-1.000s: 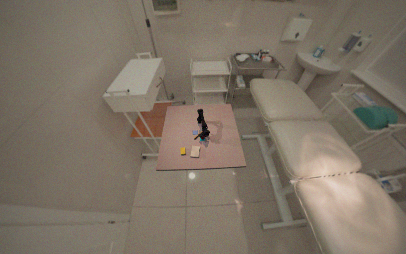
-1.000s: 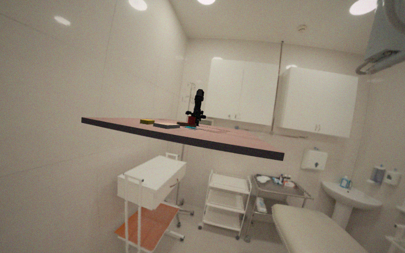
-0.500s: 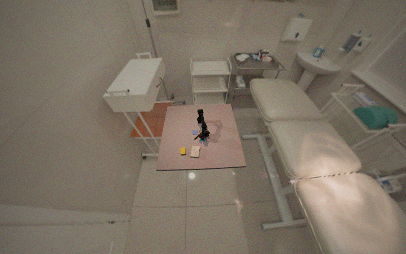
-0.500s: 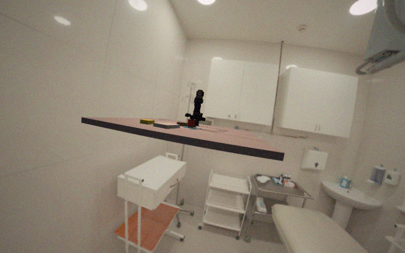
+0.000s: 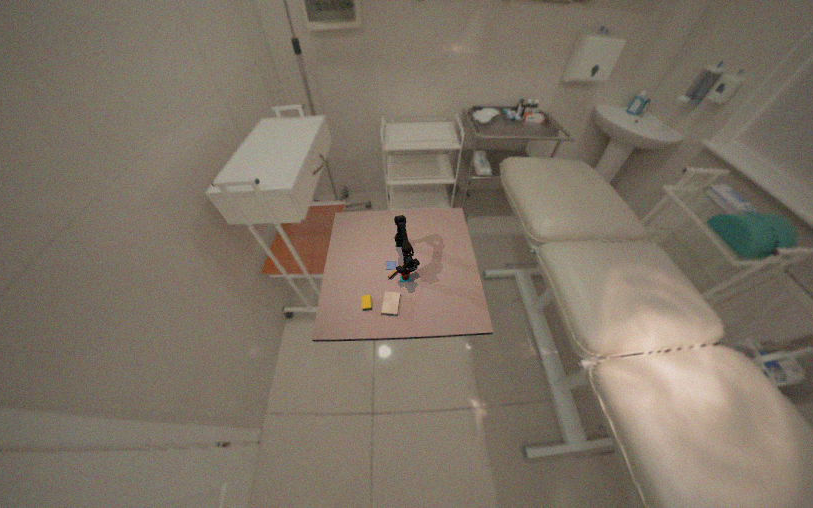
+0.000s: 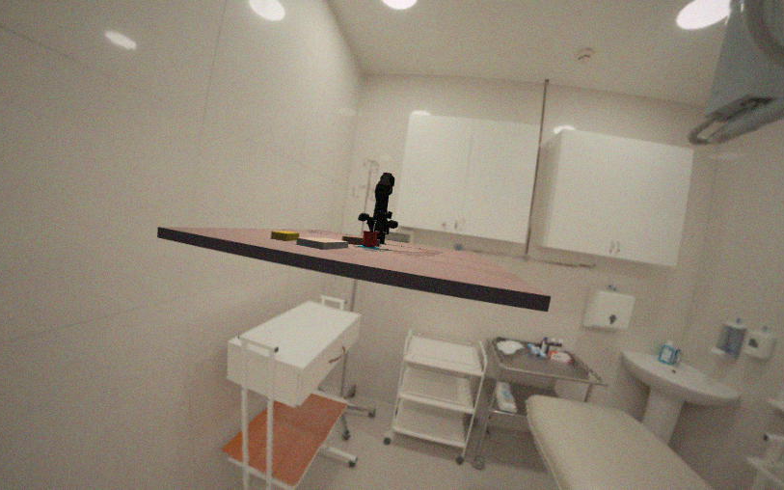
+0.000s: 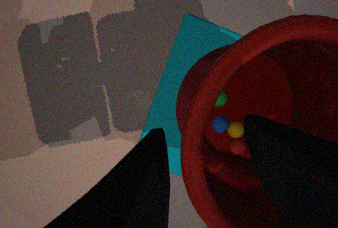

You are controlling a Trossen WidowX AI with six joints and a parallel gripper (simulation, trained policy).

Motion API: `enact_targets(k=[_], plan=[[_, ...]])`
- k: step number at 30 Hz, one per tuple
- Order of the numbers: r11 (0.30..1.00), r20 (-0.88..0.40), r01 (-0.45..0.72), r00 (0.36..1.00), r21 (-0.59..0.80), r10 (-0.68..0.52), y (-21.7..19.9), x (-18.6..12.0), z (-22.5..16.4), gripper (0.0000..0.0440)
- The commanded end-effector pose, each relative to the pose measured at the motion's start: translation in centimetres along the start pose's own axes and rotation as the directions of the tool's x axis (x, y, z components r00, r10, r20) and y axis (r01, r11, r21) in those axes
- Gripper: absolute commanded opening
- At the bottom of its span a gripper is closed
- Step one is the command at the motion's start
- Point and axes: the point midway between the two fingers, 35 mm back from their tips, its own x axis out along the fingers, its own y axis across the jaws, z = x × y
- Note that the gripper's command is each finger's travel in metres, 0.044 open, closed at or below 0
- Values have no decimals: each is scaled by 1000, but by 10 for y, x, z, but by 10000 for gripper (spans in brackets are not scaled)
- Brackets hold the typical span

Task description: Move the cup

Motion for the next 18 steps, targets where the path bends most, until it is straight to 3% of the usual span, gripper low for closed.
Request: enact_targets(k=[1, 14, 18], plan=[[1000, 9, -13, 1000, 0, 13, 2, -7, -6, 163], [1000, 100, -7, 995, 21, 5, 0, -44, -5, 229], [1000, 137, 6, 990, 25, -10, -4, -58, -1, 270]])
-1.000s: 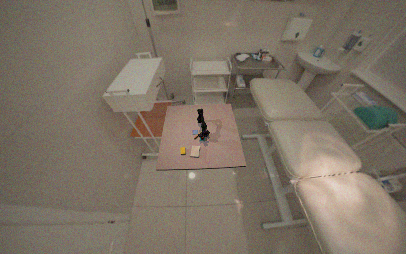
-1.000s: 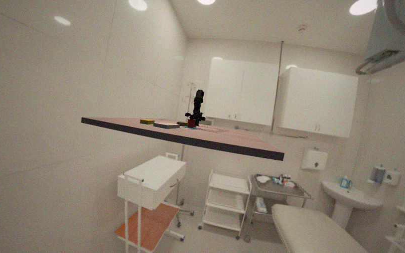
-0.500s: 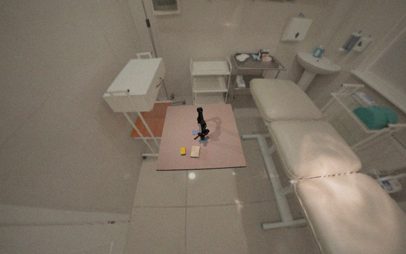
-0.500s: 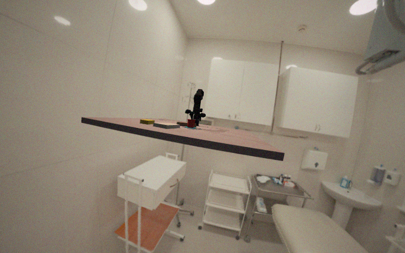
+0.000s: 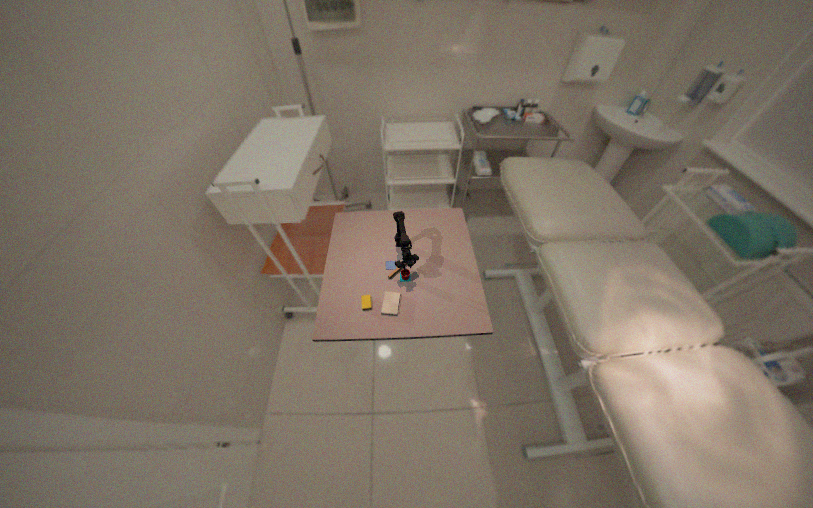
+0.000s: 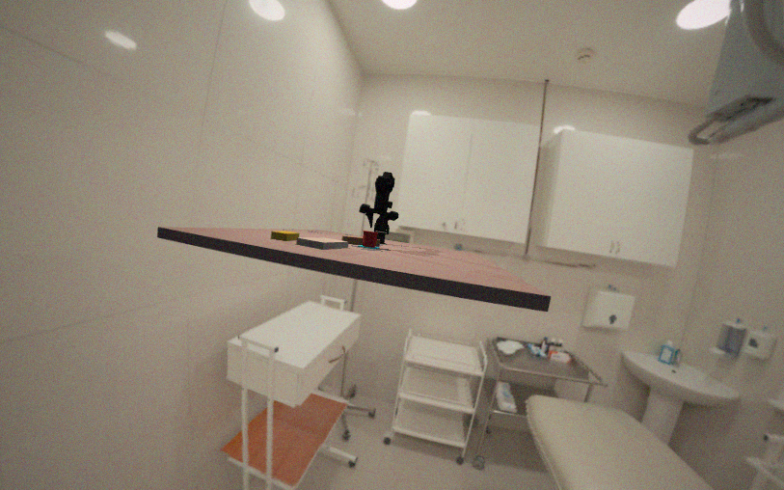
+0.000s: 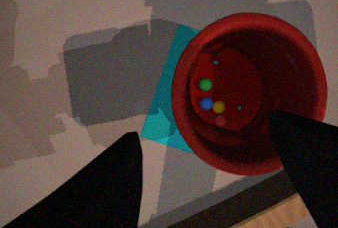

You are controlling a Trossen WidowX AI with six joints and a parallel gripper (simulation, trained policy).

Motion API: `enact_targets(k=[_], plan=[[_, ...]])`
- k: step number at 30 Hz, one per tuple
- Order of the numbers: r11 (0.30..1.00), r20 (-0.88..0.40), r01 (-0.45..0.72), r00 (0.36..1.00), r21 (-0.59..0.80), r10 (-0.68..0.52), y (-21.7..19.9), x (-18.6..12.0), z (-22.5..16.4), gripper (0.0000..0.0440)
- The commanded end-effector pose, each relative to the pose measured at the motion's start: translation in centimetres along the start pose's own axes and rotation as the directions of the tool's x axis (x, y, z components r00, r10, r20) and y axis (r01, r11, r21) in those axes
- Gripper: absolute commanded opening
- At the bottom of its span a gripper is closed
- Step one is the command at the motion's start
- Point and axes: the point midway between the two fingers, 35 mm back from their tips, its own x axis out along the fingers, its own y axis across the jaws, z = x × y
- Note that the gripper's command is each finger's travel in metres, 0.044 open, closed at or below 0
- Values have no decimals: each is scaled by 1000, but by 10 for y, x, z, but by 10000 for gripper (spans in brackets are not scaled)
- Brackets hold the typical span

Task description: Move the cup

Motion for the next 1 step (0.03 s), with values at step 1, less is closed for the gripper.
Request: enact_targets(k=[1], plan=[[1000, 41, 12, 999, 4, -12, -4, -15, 5, 296]])
